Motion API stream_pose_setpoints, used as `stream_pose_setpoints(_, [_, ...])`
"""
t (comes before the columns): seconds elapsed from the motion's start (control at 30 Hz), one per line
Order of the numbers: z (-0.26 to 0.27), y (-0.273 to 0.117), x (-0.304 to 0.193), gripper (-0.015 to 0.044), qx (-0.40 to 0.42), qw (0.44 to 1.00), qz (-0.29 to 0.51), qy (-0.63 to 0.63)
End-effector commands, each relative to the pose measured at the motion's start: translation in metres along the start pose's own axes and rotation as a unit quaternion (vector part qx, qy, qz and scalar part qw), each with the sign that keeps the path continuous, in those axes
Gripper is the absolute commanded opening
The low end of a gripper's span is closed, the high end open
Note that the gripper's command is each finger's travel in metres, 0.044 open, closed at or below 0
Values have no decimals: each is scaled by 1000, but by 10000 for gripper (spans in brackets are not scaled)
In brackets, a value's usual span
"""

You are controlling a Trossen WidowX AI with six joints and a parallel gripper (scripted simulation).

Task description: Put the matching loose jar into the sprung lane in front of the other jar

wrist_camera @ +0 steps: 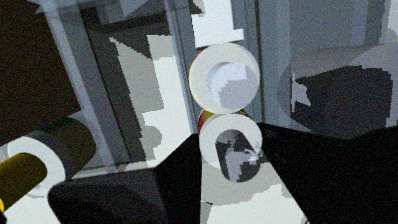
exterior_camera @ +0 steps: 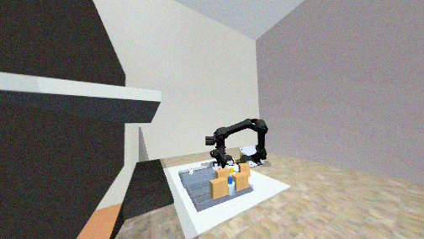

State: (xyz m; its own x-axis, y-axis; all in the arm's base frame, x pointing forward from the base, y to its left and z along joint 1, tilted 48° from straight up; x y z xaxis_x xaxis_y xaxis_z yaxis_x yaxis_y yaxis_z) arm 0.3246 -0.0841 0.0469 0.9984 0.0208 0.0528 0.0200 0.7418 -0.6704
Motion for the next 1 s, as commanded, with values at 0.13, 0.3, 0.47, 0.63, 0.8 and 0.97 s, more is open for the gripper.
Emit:
stream_pose_setpoints(0.13, [0, -2, 0, 283, 0, 1000, 0, -2])
stream_pose_setpoints(0.3, [0, -17, 0, 283, 0, 1000, 0, -2])
stream_pose_setpoints(0.47, [0, -20, 0, 283, 0, 1000, 0, -2])
stream_pose_setpoints(0.63, [0, -21, -8, 283, 0, 1000, 0, -1])
stream_pose_setpoints(0.8, [2, -22, -25, 283, -1, 1000, 0, -1])
stream_pose_setpoints(0.97, [4, -23, -43, 283, -1, 1000, 1, 0])
Point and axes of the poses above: the point midway between the two fingers, 35 mm back from their tips, its own y axis out along the fingers, its own z axis across the jaws, x = y × z, the point moved 7 cm from there along -y, back along the fingers, and after that the axes turned 8 degrees about -y, right-handed, at the moved point
